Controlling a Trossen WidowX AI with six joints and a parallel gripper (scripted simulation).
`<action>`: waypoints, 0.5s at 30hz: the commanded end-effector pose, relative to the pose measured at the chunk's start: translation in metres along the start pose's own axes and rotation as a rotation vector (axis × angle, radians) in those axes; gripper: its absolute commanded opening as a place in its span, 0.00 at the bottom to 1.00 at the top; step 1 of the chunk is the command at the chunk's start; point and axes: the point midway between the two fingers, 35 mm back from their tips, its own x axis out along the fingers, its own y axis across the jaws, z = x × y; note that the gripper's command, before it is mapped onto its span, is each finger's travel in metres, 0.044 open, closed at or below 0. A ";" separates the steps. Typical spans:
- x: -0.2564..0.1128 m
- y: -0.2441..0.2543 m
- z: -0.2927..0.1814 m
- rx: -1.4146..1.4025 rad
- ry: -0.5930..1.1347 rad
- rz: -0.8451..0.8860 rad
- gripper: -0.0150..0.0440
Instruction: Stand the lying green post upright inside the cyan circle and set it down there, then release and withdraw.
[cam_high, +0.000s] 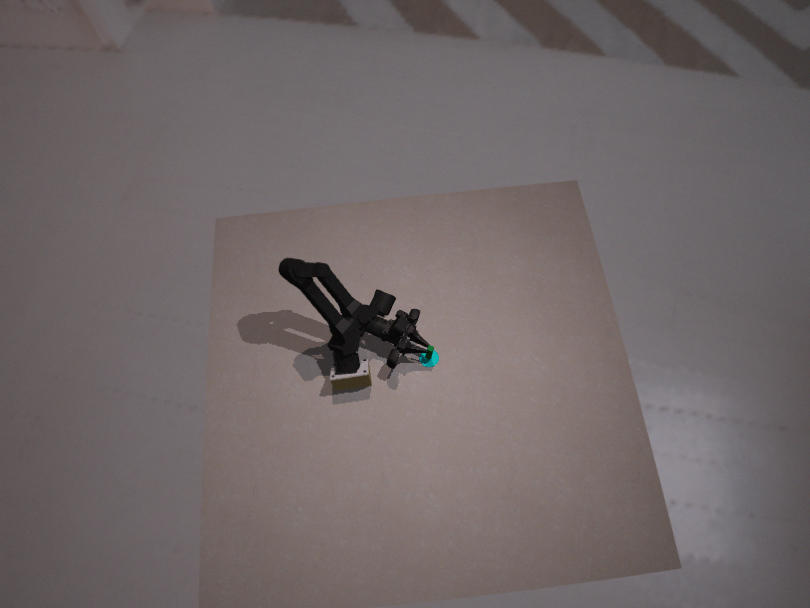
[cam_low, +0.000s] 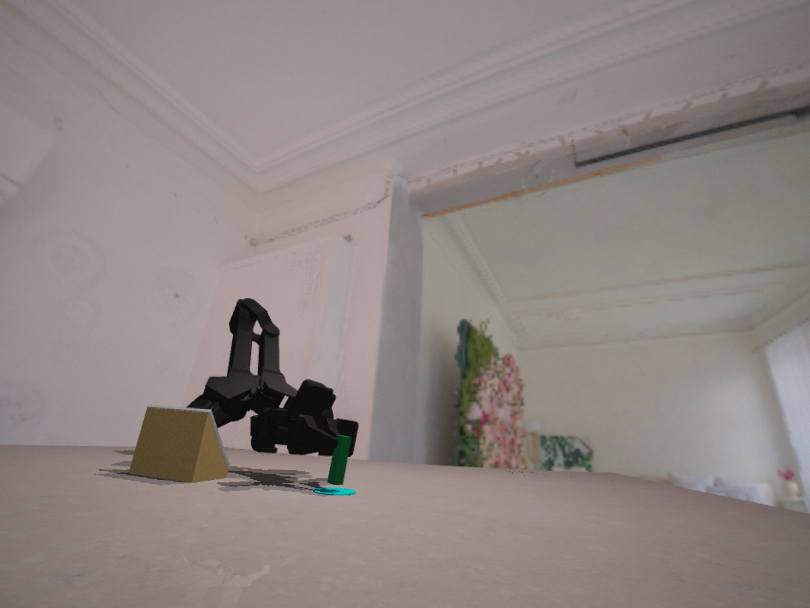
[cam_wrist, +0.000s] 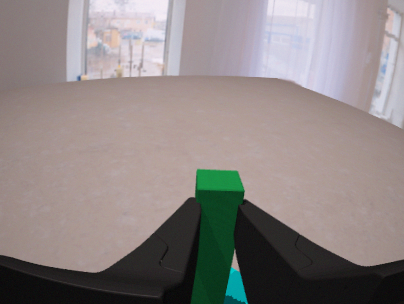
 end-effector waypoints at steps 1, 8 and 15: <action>0.002 0.000 -0.005 0.002 -0.001 -0.002 0.29; 0.003 0.000 -0.008 0.002 0.000 -0.001 0.29; 0.003 0.000 -0.008 0.002 0.000 -0.001 0.29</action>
